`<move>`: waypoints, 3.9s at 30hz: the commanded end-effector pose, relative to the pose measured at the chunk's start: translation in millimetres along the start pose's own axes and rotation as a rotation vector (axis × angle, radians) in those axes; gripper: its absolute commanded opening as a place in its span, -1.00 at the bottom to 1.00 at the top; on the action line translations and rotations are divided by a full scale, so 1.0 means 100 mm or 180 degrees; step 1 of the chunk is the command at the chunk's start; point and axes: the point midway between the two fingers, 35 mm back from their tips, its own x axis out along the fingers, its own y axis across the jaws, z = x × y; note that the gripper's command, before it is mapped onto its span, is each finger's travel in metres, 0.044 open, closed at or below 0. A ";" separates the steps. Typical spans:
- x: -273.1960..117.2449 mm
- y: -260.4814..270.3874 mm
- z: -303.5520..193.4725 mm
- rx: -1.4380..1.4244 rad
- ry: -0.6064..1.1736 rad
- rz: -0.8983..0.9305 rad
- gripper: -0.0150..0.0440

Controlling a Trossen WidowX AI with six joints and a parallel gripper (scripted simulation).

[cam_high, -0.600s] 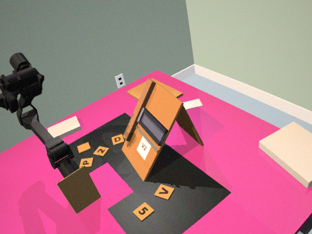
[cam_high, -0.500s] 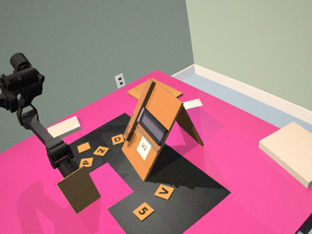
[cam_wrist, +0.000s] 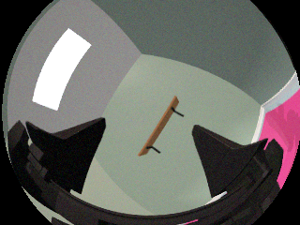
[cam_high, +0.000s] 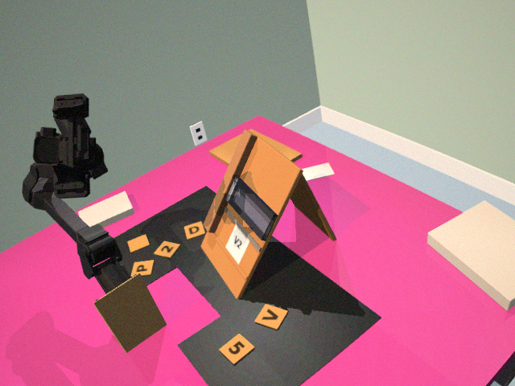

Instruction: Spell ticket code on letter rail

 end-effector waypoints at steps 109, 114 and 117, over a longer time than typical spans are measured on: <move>-2.11 -0.94 -1.65 -0.2850 0.3035 0.8334 1.00; -2.12 -1.19 -1.90 -0.2844 0.3172 0.8819 0.66; -2.14 -1.53 -2.23 -0.2842 0.3273 0.9424 0.66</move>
